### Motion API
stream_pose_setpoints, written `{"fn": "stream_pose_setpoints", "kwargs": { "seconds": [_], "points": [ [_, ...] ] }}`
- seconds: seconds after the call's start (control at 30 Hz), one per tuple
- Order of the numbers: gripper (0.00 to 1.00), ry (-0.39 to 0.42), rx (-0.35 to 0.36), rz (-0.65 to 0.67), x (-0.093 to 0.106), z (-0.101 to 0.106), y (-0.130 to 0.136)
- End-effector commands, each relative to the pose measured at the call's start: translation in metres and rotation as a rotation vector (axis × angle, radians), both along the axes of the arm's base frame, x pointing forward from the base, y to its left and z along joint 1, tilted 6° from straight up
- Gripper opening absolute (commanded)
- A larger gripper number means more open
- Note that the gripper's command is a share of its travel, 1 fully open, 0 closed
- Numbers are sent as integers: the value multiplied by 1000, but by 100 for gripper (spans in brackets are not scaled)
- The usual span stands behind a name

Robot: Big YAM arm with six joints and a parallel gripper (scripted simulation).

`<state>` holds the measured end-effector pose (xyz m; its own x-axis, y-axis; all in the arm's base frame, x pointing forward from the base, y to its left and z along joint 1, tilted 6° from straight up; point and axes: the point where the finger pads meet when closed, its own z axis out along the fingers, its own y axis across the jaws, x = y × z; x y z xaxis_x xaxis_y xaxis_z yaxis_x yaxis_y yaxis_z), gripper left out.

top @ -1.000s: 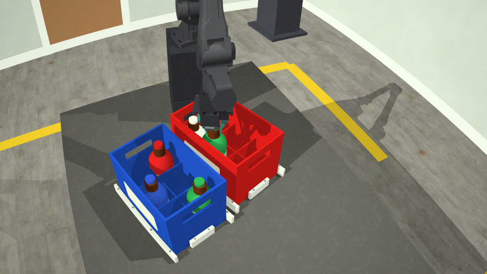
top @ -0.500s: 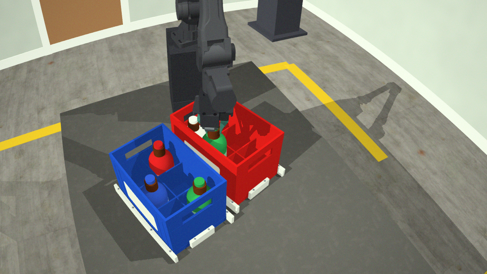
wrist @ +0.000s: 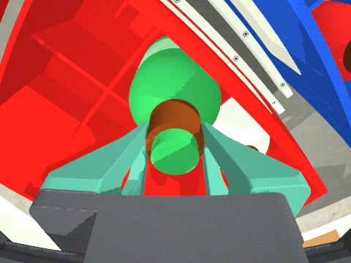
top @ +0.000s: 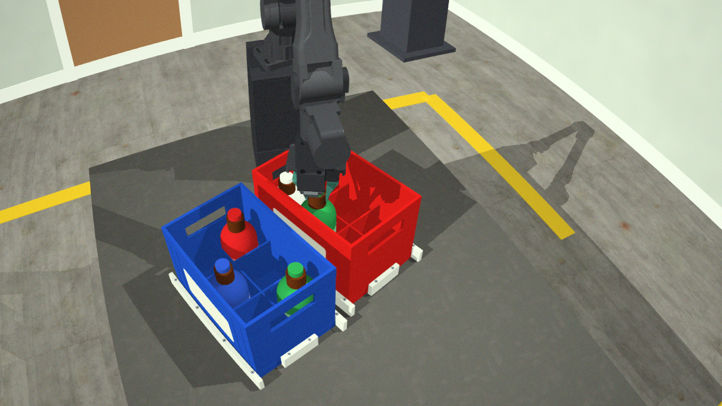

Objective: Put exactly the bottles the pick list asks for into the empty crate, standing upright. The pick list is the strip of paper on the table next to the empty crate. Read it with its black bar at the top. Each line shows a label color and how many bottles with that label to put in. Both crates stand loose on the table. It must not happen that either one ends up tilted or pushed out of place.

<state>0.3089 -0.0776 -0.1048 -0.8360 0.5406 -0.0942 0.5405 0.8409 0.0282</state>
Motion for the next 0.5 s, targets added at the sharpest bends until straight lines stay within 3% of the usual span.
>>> {"fn": "stream_pose_setpoints", "kwargs": {
  "seconds": [0.0, 0.47],
  "points": [
    [0, -35, -8, 7, 20, 2, 1],
    [0, -55, -13, 8, 25, 3, -1]
  ]
}}
